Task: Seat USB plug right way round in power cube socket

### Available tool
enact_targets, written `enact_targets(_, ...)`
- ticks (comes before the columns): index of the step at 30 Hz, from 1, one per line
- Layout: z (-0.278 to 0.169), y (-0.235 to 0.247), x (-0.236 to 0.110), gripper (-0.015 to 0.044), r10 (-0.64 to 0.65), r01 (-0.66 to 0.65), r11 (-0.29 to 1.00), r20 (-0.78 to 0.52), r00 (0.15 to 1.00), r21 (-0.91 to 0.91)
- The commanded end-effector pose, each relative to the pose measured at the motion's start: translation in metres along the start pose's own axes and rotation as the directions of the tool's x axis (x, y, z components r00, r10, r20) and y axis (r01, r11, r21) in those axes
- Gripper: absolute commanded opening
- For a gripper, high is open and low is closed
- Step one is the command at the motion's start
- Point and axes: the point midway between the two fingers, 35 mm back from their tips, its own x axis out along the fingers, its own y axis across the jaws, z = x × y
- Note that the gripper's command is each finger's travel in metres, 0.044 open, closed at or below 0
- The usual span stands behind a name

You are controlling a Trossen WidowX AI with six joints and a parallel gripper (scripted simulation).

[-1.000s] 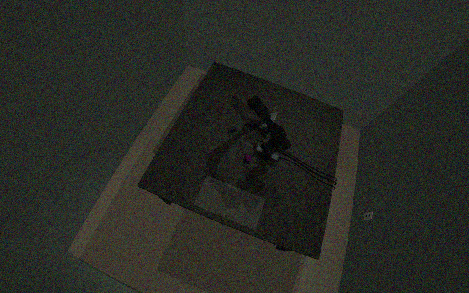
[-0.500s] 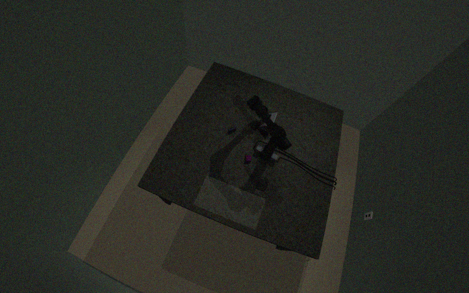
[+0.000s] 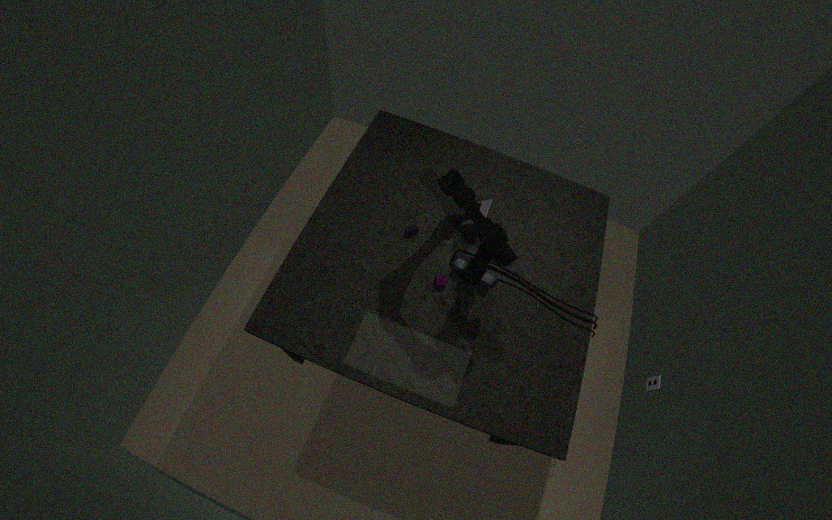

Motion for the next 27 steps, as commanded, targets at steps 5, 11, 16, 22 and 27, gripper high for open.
enact_targets(5, -0.0001, 0.0, 0.0008, 0.0, 0.0, 0.0, 1.0, 0.0, 1.0, 0.002)
enact_targets(11, -0.0002, 0.0001, 0.0016, 0.0, 0.0, 0.0, 1.0, 0.0, 1.0, 0.004)
enact_targets(16, -0.0003, 0.0001, 0.0022, 0.0, 0.0, 0.0, 1.0, 0.0, 1.0, 0.005)
enact_targets(22, -0.0004, 0.0002, 0.0029, 0.0, 0.0, 0.0, 1.0, 0.0, 1.0, 0.006)
enact_targets(27, -0.0005, 0.0002, 0.0035, 0.0, 0.0, 0.0, 1.0, 0.0, 1.0, 0.008)
